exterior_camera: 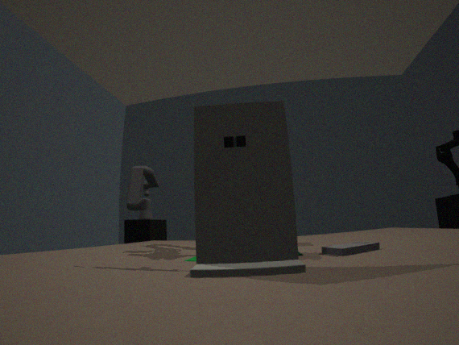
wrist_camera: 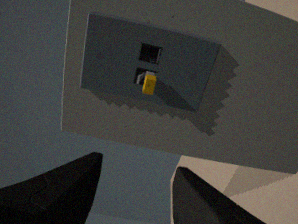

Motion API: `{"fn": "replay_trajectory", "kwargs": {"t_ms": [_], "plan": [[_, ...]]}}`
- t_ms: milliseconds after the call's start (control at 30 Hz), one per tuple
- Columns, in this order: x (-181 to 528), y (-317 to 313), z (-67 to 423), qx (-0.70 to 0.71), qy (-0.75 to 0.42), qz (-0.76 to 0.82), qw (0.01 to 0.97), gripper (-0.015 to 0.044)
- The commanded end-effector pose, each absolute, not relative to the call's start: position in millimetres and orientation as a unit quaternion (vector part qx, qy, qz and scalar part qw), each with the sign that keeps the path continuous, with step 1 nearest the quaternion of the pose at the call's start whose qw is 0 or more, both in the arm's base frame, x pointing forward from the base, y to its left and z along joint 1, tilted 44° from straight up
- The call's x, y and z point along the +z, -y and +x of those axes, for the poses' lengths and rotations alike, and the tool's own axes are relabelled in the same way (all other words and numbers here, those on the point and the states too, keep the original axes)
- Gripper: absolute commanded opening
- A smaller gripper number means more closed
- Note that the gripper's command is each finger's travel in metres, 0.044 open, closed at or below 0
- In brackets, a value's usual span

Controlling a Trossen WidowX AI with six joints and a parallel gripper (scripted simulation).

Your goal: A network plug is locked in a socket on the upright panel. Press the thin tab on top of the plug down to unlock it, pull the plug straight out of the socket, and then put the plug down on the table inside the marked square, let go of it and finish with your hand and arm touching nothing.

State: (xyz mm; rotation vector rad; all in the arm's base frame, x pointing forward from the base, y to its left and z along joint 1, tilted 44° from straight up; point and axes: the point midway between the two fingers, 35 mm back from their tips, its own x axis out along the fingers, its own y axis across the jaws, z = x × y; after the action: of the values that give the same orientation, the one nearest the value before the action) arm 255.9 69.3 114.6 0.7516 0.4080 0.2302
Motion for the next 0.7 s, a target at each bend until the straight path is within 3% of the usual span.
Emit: {"fn": "replay_trajectory", "kwargs": {"t_ms": [0,667], "plan": [[108.9,-71.9,252.1,0.114,-0.205,0.379,0.895,0.0156],[110.1,-77.3,283.4,0.114,-0.205,0.378,0.896,0.0156]]}}
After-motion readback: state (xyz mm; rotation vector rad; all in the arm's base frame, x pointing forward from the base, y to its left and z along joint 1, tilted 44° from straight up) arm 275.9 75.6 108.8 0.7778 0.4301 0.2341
